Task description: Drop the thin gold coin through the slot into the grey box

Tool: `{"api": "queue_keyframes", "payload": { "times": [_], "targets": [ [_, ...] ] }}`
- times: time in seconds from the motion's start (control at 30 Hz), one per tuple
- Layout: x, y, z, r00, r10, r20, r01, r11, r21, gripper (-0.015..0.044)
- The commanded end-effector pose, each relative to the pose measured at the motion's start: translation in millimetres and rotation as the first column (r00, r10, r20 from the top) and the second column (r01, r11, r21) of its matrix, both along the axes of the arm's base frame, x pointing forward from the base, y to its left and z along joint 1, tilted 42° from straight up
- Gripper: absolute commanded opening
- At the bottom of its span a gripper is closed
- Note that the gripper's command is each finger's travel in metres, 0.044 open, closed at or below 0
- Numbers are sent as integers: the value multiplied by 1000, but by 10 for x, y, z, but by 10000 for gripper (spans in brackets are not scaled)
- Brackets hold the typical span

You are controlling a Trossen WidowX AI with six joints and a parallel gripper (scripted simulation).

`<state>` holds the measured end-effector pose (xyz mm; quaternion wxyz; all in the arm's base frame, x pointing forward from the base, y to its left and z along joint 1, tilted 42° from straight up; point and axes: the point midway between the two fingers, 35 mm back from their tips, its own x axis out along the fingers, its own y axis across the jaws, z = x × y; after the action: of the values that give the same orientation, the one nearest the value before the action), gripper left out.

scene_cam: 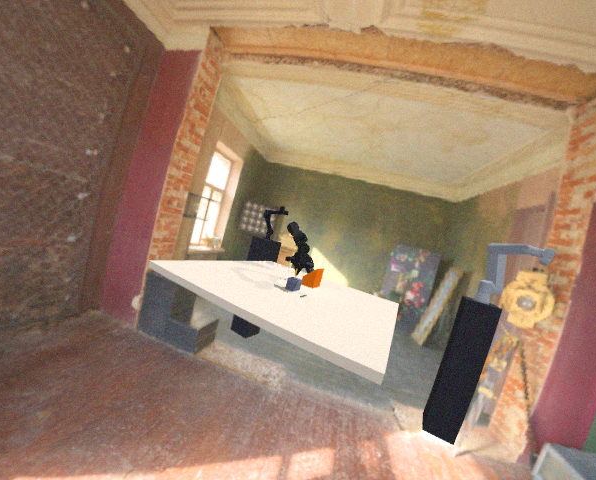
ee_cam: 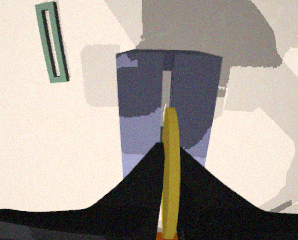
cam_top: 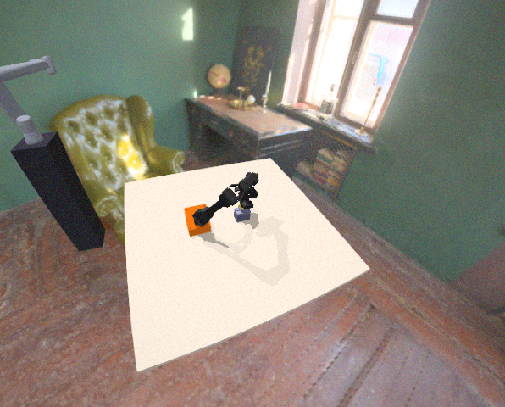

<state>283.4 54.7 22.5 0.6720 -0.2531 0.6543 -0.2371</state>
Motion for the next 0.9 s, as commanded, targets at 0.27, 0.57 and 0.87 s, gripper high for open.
{"api": "queue_keyframes", "payload": {
  "times": [0.27, 0.57, 0.87],
  "targets": [
    [8, -56, -52, 1000, 6, 1, -6, 1000, -5, 0],
    [7, -67, -73, 1000, 0, 1, 0, 1000, 0, 79],
    [7, -67, -73, 1000, 0, 1, 0, 1000, 0, 161]
  ]
}}
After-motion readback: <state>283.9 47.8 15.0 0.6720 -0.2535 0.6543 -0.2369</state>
